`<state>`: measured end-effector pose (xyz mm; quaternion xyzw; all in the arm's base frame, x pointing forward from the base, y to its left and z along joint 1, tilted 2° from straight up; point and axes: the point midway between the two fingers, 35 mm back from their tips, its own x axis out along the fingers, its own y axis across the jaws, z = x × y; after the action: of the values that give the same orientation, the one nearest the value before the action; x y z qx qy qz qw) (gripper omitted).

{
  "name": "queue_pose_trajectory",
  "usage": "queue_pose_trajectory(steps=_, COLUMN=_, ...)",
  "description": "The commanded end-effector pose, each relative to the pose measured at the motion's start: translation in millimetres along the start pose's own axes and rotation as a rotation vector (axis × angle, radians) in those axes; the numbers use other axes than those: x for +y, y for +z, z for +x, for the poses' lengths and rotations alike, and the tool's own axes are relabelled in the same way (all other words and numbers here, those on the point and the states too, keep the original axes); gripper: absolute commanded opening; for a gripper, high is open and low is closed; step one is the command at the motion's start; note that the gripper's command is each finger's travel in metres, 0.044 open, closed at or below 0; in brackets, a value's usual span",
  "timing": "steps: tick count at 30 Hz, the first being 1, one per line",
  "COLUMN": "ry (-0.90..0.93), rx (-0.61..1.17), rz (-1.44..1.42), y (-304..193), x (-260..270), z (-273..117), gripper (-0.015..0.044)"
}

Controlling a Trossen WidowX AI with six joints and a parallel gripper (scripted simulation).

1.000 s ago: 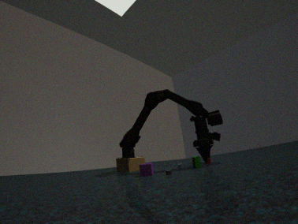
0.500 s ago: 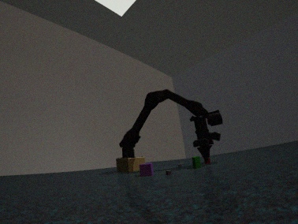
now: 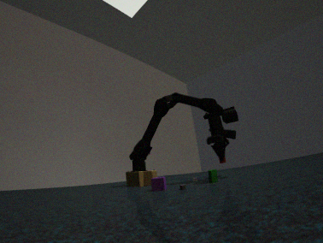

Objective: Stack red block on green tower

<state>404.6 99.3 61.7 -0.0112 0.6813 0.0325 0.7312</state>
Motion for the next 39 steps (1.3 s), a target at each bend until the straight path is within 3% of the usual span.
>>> queue_pose_trajectory(steps=1, ry=0.004, rx=0.001, rz=0.002, y=-0.6, x=0.3, z=-22.4, gripper=0.0)
queue_pose_trajectory(steps=9, ry=0.004, rx=0.001, rz=0.002, y=-0.7, x=0.2, z=-54.9, gripper=0.0)
queue_pose_trajectory(steps=18, ry=0.004, rx=0.0, rz=0.002, y=0.6, x=-1.3, z=-55.7, gripper=0.0)
queue_pose_trajectory(steps=39, ry=-0.007, rx=0.002, rz=0.002, y=-19.9, x=-120.5, z=-55.3, gripper=0.0)
